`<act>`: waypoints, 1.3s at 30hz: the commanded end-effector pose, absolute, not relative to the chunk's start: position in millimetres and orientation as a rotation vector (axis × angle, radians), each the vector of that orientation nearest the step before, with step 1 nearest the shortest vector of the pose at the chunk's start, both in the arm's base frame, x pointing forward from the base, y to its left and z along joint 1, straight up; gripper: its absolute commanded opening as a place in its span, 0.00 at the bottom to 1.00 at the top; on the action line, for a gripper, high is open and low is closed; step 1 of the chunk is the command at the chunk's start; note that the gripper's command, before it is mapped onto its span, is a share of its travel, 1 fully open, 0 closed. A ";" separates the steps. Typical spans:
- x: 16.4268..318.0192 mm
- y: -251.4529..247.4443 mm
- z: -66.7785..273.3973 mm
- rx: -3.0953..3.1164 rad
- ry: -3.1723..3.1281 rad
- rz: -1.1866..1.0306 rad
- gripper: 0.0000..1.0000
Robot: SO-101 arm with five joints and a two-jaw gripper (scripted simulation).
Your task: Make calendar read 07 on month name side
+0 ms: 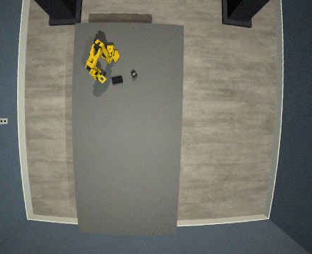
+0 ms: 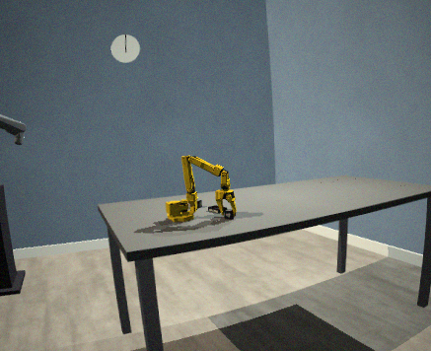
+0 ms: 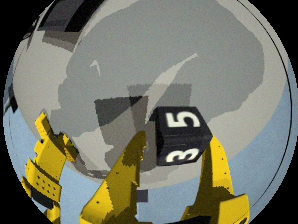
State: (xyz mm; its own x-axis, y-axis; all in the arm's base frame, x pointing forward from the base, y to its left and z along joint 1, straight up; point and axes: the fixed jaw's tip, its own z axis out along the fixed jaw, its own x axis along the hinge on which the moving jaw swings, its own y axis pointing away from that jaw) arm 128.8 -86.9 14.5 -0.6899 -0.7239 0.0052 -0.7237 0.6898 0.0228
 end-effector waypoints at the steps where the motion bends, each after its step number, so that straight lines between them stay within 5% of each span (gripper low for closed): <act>1: 135.8 -93.3 19.2 1.245 -2.896 0.027 0.24; 26: 138.4 -95.8 19.1 1.245 -2.896 0.027 0.17; 39: 138.4 -95.8 19.1 1.245 -2.896 0.027 0.00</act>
